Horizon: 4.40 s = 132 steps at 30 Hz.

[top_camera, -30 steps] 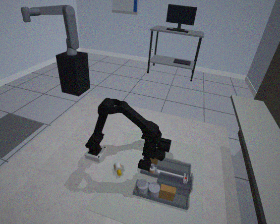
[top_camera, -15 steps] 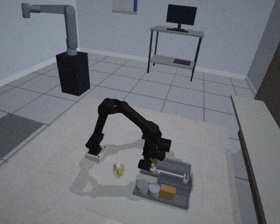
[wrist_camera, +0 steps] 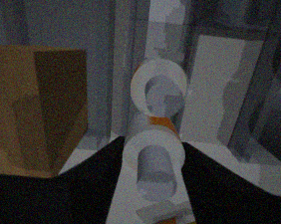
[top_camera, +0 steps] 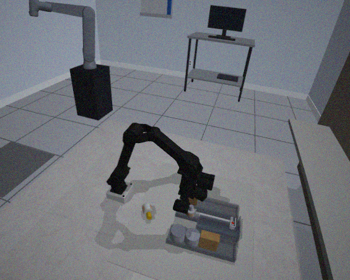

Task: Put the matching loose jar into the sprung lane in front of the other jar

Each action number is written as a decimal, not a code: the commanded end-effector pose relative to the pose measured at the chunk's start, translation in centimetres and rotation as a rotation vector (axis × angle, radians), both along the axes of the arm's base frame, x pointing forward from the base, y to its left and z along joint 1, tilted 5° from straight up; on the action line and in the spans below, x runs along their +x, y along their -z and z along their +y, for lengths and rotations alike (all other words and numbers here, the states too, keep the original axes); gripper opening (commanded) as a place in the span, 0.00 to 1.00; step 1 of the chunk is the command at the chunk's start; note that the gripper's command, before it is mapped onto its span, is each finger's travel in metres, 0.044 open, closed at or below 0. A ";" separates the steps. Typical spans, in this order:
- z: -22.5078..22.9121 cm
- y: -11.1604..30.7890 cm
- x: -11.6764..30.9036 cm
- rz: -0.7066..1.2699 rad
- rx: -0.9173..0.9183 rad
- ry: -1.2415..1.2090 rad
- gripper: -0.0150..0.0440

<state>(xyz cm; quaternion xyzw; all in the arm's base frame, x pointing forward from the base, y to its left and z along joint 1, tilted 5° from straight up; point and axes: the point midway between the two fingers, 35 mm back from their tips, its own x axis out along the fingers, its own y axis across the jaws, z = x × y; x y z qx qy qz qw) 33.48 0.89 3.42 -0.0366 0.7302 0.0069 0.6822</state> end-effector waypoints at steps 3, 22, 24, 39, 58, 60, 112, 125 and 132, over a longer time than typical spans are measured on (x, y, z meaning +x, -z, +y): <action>0.0 -0.3 0.9 -0.030 0.000 -0.003 0.25; 0.0 0.0 1.0 -0.030 0.000 -0.003 0.25; 0.0 0.1 1.0 -0.030 0.000 -0.003 0.25; 0.0 0.5 0.9 -0.030 0.000 -0.003 0.25; 0.0 1.1 0.8 -0.030 0.000 -0.003 0.25; 0.0 1.2 0.8 -0.030 0.000 -0.003 0.25; -0.1 2.2 0.3 -0.030 0.000 -0.003 0.25; -0.1 2.2 0.1 -0.030 0.000 -0.003 0.25; -0.1 2.2 0.0 -0.029 0.000 -0.003 0.25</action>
